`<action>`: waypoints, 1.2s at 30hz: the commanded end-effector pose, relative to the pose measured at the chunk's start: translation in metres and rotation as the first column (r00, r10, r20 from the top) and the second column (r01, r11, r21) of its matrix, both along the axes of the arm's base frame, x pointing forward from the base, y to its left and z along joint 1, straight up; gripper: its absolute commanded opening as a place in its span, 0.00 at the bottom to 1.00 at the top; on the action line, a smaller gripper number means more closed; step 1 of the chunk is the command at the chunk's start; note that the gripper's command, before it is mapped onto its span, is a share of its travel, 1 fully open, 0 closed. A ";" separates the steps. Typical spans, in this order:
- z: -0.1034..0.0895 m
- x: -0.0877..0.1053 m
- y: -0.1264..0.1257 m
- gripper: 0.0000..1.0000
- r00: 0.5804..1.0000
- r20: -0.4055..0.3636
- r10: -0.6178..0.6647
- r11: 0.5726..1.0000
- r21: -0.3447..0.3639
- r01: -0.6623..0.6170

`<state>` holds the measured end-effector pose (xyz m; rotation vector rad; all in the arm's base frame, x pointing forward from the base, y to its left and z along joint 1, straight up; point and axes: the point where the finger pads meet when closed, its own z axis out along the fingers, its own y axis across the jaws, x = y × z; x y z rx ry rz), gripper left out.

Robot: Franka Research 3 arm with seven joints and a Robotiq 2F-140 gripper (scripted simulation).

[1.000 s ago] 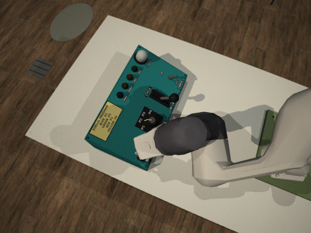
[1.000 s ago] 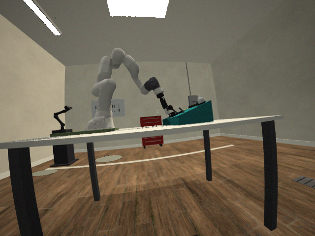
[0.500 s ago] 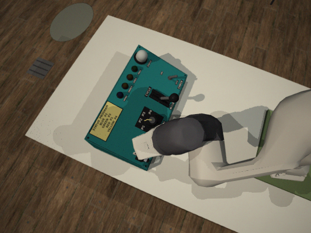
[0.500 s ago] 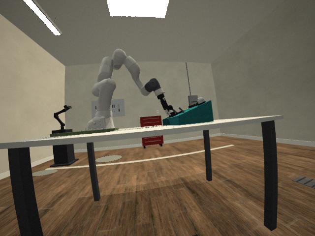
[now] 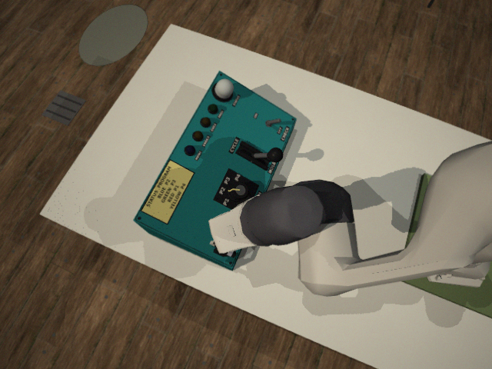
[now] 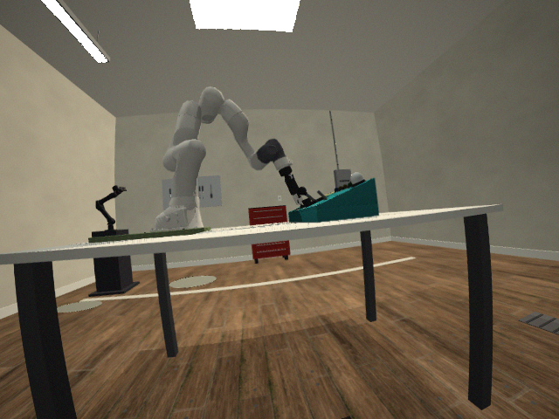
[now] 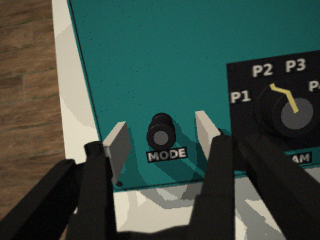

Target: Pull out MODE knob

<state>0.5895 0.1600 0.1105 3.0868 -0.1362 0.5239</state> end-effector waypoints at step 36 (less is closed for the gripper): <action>-0.002 0.005 0.000 0.44 1.000 0.003 0.004 1.000 0.000 -0.004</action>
